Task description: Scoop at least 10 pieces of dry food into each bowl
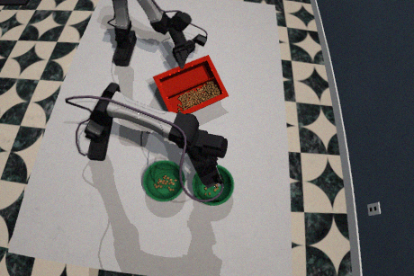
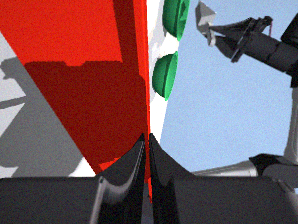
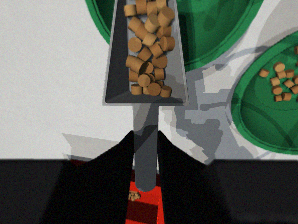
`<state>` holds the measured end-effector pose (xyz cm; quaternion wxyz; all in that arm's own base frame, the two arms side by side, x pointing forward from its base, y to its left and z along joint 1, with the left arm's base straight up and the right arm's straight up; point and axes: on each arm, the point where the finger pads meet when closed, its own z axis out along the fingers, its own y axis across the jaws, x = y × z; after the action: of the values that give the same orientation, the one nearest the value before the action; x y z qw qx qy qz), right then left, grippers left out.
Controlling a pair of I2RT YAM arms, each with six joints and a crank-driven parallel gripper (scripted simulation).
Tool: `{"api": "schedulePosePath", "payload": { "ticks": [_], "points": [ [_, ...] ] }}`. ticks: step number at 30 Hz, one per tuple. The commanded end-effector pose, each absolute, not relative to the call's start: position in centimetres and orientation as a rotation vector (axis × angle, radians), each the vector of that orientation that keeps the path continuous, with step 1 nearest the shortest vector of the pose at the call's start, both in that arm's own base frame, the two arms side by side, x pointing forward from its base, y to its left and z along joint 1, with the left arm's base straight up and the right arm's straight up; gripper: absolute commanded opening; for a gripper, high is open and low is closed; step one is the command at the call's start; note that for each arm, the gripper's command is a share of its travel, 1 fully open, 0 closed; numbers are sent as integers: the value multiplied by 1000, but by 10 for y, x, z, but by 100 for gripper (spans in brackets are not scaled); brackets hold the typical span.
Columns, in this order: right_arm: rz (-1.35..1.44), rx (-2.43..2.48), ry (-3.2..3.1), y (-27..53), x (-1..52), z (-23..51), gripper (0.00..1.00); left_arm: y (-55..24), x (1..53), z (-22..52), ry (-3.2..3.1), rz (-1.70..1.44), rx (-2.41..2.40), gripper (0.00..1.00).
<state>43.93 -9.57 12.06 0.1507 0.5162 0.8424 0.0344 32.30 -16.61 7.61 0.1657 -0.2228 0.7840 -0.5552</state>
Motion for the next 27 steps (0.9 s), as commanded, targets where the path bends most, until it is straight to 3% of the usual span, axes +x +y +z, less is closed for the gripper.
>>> {"api": "schedulePosePath", "payload": {
  "ticks": [1, 27],
  "points": [
    [165, 1545, 2330, -102, 449, 140, 0, -171, 336, 108, 2148, -1593, -463, 0],
    [388, 1799, 2073, -107, 467, 172, 0, -171, 336, 108, 2148, -1593, -463, 0]
  ]
}}
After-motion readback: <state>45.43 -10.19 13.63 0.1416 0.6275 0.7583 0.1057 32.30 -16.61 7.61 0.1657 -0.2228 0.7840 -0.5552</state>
